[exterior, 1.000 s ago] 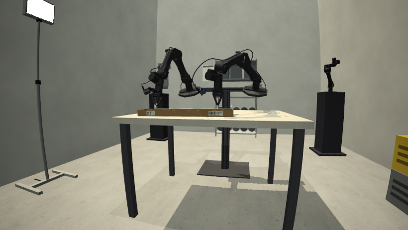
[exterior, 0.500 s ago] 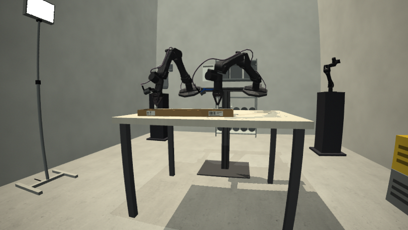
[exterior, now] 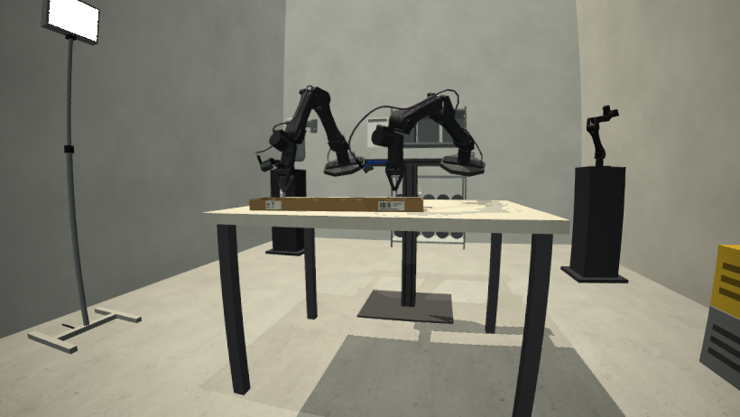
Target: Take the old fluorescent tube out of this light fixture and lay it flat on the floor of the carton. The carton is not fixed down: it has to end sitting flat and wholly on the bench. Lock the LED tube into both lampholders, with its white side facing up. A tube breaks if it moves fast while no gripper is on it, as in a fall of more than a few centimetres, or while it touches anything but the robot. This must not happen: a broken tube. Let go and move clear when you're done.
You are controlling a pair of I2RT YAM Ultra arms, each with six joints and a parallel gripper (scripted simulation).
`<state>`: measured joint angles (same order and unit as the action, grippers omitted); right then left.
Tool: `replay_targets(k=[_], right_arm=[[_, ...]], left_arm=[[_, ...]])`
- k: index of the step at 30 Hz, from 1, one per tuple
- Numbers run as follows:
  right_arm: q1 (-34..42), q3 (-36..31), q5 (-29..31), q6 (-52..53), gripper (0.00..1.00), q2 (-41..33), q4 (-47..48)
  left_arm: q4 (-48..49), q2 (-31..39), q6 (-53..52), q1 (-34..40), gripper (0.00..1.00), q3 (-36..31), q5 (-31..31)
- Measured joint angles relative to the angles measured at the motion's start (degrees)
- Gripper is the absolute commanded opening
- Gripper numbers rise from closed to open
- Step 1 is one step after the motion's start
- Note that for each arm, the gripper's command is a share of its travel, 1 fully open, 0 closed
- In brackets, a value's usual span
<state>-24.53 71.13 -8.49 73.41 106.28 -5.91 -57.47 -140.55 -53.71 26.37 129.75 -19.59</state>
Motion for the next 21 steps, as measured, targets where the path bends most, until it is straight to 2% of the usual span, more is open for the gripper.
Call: replay_targets(k=[8,21], right_arm=[[0.74,-0.11,0.09,-1.66,0.32,-0.96,0.35],[4.48,-1.92,1.53,-13.75,0.32,-8.55,1.27]], left_arm=[[0.81,2.05,1.4,-0.74,0.32,-1.29,0.48],[9.64,15.34,10.27,-4.48,0.32,-11.39,3.65]])
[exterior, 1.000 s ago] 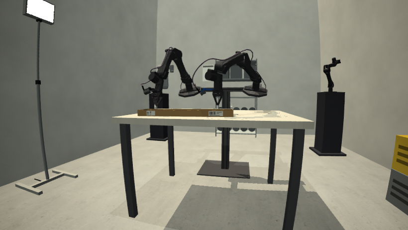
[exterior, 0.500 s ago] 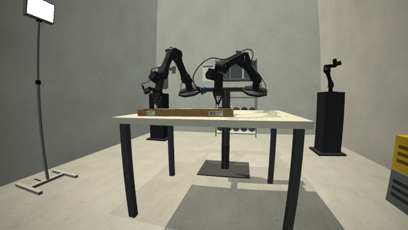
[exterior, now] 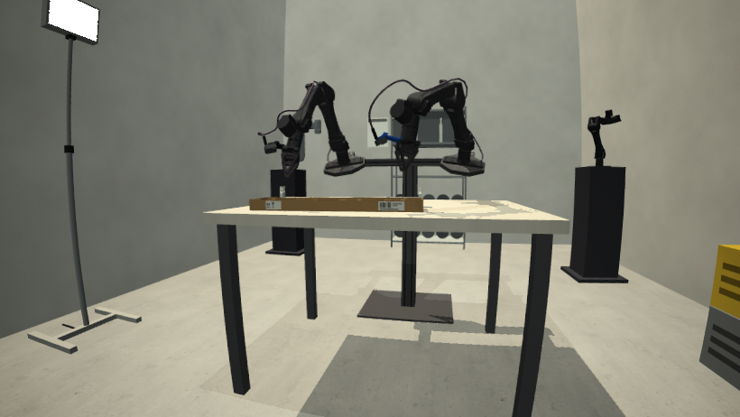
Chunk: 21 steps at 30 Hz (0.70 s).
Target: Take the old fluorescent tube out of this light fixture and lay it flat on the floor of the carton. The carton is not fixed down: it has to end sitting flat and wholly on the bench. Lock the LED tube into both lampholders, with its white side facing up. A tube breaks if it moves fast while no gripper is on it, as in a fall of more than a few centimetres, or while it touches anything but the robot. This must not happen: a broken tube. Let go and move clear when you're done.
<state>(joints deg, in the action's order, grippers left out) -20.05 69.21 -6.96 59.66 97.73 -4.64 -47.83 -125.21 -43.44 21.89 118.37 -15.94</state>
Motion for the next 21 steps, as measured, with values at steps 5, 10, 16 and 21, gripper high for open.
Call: replay_targets(k=[5,10,16,21], right_arm=[[1.84,-1.03,0.87,-5.42,0.32,-3.04,0.15],[4.85,-2.1,1.57,-12.61,0.32,-8.48,0.63],[6.21,-2.69,2.12,-17.92,0.32,-11.74,1.49],[8.22,-4.0,3.06,-24.68,0.32,-15.34,1.79]], left_arm=[[3.87,5.31,3.93,-2.32,0.32,-5.99,1.64],[8.72,13.84,8.94,-5.75,0.32,-12.13,3.28],[14.23,20.72,12.9,-7.02,0.32,-17.33,4.76],[19.61,27.04,17.84,-9.33,0.32,-24.2,6.64]])
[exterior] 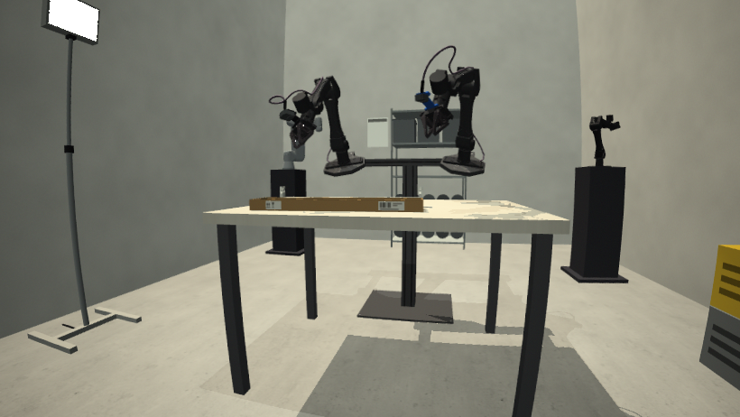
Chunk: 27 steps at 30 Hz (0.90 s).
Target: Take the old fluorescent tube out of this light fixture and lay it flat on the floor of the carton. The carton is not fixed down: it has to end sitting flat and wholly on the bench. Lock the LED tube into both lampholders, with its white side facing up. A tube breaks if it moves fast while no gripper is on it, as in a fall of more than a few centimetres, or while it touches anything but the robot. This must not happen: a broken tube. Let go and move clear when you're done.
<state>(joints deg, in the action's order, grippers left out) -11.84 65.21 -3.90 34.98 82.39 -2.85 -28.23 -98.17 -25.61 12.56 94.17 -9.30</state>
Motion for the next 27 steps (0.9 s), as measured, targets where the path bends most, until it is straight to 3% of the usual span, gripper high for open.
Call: replay_targets(k=[6,27], right_arm=[[3.8,-1.46,1.07,-9.97,0.32,-7.15,0.63],[11.56,-5.11,3.76,-34.05,0.32,-22.14,2.89]], left_arm=[[6.64,11.72,6.95,-3.8,0.32,-9.46,2.54],[27.85,38.47,24.74,-12.17,0.32,-33.7,8.96]])
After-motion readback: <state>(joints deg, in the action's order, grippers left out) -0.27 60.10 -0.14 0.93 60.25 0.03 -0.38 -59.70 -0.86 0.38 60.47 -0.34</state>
